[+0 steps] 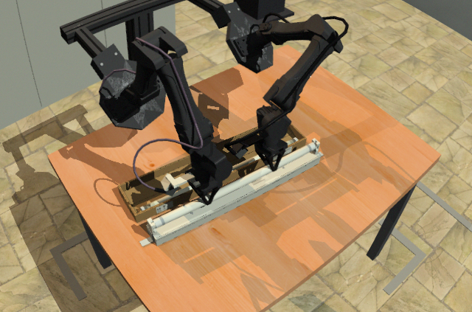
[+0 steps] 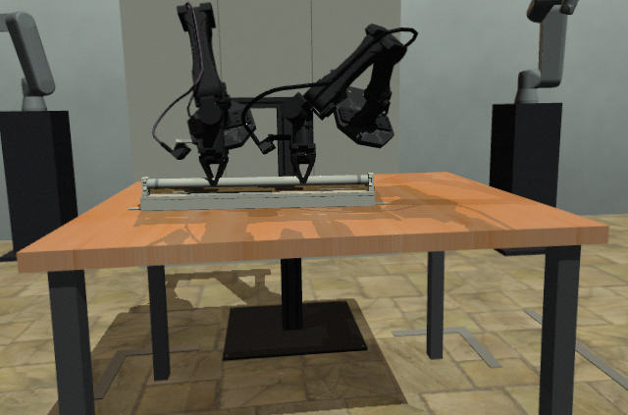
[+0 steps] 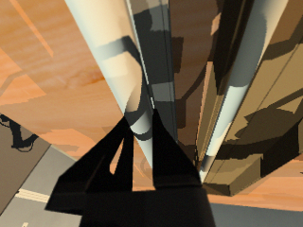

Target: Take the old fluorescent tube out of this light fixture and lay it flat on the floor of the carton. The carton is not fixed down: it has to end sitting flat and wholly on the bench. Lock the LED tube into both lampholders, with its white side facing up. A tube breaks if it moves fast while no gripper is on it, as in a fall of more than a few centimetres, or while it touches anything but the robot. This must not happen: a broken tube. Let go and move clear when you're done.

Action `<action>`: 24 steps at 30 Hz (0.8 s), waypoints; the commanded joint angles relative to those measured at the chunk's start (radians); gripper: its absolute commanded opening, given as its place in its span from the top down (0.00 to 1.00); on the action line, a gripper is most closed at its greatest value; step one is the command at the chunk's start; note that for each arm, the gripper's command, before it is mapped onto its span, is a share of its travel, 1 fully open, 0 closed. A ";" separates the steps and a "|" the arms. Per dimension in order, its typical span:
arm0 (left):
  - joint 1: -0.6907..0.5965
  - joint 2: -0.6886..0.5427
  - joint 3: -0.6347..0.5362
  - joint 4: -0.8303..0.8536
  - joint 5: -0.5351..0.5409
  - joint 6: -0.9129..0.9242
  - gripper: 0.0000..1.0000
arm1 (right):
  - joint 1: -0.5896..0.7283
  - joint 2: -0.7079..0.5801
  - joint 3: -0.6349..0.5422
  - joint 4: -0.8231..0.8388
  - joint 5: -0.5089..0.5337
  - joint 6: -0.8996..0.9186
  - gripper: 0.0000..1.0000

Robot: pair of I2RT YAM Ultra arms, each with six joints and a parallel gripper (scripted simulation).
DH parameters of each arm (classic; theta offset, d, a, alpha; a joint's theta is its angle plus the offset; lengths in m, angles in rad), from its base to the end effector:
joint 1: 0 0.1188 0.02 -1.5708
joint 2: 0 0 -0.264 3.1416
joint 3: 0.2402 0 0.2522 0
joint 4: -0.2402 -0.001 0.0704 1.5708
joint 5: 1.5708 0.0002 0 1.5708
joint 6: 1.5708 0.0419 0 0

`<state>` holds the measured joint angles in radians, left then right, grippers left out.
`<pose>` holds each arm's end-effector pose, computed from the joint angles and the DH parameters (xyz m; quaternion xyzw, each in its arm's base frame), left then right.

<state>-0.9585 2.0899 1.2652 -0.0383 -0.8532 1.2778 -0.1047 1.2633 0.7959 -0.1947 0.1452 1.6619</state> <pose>0.2708 -0.3289 0.1343 0.7053 0.5024 0.4334 0.2498 0.2719 -0.0337 0.2447 0.7128 0.5441 0.2610 0.3574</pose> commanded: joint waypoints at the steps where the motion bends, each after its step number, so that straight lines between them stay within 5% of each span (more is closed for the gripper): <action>1: -0.038 -0.026 -0.038 -0.008 -0.012 0.022 0.89 | 0.014 -0.037 -0.025 -0.042 0.022 0.007 0.89; 18: -0.046 -0.023 -0.120 0.161 -0.040 0.099 0.89 | 0.017 -0.066 -0.105 0.067 0.034 -0.002 0.89; 24: -0.050 0.011 -0.175 0.335 -0.060 0.172 0.89 | 0.023 -0.085 -0.162 0.189 0.044 -0.024 0.89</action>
<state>-0.9661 2.0876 1.1358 0.2554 -0.8860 1.4059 -0.0971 1.2209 0.6708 0.0036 0.1604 1.6482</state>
